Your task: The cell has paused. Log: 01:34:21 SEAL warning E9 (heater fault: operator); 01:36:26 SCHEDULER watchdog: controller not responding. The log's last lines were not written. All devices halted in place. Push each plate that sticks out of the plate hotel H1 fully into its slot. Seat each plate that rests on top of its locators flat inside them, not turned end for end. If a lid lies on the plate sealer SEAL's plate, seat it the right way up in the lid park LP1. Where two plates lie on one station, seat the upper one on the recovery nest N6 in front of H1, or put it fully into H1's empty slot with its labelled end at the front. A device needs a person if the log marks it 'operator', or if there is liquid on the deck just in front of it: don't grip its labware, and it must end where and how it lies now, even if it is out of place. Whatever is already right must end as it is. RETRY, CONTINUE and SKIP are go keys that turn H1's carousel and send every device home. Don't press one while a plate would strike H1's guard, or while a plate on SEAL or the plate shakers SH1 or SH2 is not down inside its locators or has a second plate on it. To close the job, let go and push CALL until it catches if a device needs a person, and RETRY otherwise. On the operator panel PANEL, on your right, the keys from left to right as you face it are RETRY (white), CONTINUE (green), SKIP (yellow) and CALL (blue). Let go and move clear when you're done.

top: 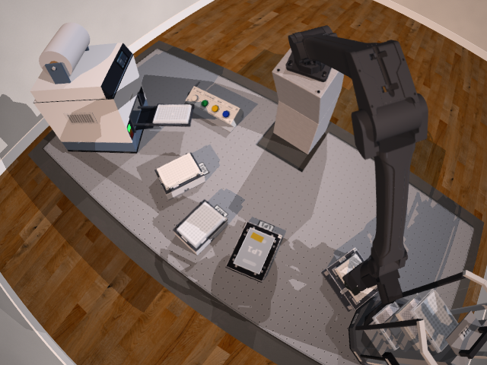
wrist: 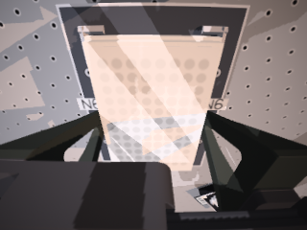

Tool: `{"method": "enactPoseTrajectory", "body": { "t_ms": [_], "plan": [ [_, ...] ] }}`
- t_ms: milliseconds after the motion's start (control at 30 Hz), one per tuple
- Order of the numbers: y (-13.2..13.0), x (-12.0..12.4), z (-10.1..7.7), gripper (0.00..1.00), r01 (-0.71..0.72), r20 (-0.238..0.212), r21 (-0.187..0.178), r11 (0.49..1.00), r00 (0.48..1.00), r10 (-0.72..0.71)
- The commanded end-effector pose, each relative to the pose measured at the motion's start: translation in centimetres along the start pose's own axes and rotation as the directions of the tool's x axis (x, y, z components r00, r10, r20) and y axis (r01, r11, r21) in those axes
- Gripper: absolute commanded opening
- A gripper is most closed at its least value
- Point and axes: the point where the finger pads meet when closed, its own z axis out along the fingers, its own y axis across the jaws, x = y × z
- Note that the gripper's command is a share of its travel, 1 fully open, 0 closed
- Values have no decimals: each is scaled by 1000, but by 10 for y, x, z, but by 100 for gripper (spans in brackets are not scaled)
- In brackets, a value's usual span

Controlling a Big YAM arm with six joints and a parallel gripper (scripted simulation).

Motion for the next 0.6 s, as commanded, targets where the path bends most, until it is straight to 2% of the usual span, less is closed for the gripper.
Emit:
{"method": "enactPoseTrajectory", "body": {
  "t_ms": [0, 567],
  "plan": [
    [-9, -14, 2, 84, -7, 29, 9, 1000, 1000, 7],
    [-10, -14, 3, 84, -8, 29, 9, 1000, 1000, 8]
  ]
}}
